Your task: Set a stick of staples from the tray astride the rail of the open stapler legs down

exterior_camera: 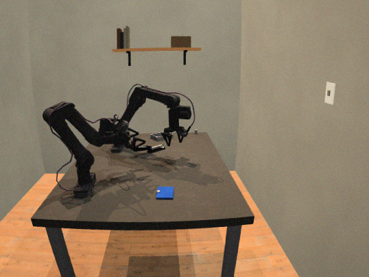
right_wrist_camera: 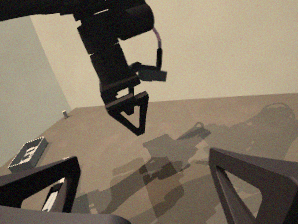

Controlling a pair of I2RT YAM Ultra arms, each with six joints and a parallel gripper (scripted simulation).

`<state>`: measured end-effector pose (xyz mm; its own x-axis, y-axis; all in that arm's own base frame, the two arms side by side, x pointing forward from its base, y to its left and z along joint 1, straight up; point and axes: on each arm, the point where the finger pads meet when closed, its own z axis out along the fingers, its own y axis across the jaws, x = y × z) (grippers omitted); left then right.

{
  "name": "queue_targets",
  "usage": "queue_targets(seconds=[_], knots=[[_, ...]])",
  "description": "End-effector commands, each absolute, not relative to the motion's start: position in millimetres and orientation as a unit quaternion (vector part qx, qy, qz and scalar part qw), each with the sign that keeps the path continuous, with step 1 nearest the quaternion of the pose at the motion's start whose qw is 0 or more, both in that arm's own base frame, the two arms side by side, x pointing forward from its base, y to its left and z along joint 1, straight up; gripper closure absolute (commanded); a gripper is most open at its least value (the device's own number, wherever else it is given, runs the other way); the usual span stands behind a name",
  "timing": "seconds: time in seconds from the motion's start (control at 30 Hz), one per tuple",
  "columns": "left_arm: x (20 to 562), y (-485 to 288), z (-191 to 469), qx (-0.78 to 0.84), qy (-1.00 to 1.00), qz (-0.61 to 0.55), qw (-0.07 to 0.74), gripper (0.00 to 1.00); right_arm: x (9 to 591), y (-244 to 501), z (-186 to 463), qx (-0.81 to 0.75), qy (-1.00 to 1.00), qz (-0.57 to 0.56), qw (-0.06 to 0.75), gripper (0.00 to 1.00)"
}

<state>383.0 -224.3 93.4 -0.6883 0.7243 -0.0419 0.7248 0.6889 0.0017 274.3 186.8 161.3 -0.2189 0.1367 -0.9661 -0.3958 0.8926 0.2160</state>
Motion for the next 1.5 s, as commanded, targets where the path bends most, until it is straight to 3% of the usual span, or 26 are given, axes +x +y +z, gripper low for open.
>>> queue_targets(seconds=[0.0,0.4,0.7,1.0,1.47], knots=[[392.0,-220.9,100.5,0.377,0.925,-0.004,0.047,0.00,274.6,198.6,156.2,-0.115,0.763,0.208,0.601,0.00],[384.6,-166.2,107.3,0.280,0.955,0.013,0.091,0.00,284.6,277.1,158.8,-0.243,0.801,0.189,0.513,0.00],[358.0,-76.4,115.7,0.151,0.980,0.036,0.125,0.00,284.1,360.7,174.4,-0.349,0.802,0.189,0.446,0.00],[335.0,-4.3,121.4,0.045,0.986,0.049,0.155,0.00,280.6,418.6,204.9,-0.405,0.784,0.202,0.425,0.00],[280.0,167.8,136.4,-0.221,0.944,0.088,0.227,0.00,252.6,512.9,261.3,-0.496,0.735,0.233,0.399,0.00]])
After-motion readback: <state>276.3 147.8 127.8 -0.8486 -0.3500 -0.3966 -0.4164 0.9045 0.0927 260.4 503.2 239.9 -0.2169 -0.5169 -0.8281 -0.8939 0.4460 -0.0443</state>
